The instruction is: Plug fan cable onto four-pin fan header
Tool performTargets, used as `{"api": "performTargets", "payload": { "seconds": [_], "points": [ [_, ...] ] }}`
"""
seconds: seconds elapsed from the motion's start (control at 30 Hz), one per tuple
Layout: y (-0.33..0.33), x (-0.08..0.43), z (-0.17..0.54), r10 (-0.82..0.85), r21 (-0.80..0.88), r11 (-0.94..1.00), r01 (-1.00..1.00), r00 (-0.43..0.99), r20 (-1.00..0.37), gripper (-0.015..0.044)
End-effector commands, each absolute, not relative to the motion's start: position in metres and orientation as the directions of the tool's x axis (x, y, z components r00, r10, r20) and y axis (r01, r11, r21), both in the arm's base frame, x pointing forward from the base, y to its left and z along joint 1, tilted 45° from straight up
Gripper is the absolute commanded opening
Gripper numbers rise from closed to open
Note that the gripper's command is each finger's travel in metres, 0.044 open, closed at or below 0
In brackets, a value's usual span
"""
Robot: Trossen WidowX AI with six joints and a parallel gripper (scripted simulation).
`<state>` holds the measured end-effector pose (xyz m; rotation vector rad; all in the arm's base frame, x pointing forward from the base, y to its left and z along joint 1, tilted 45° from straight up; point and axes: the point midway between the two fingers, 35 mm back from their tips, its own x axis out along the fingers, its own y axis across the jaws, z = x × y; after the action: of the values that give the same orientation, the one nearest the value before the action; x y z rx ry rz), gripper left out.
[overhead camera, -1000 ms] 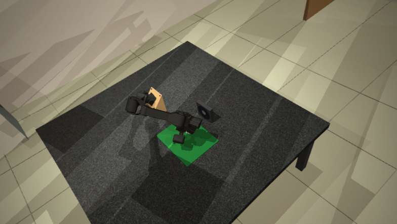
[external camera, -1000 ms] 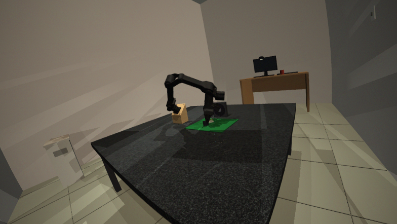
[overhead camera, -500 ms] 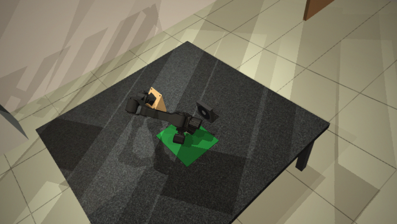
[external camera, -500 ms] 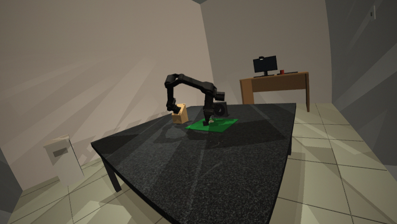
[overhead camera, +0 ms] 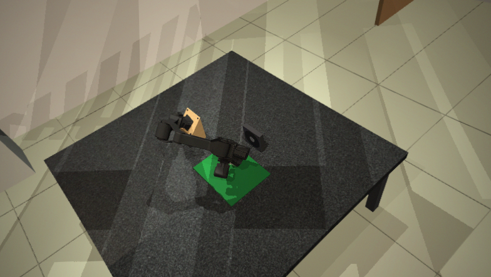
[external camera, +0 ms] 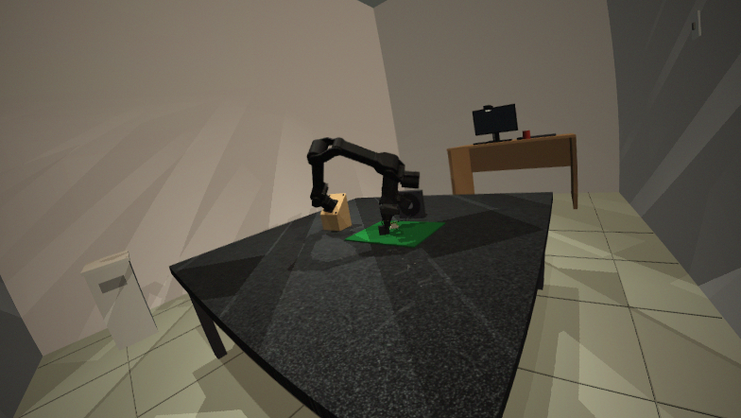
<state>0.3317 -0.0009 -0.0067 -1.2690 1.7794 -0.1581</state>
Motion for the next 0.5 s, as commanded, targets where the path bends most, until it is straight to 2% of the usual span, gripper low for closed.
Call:
{"api": "performTargets", "payload": {
  "seconds": [0.0, 0.03, 0.1, 0.47],
  "points": [
    [-0.001, 0.332, -0.006, -0.802, -0.564, 0.462, -0.684, -0.051, -0.595, 0.0057],
    [-0.001, 0.332, -0.006, -0.802, -0.564, 0.462, -0.684, -0.051, -0.595, 0.0051],
    [0.001, 0.332, -0.005, -0.802, -0.564, 0.462, -0.684, -0.051, -0.595, 0.0],
    [0.026, 0.33, 0.018, -0.8, -0.56, 0.462, -0.687, -0.05, -0.598, 0.0]
  ]
}}
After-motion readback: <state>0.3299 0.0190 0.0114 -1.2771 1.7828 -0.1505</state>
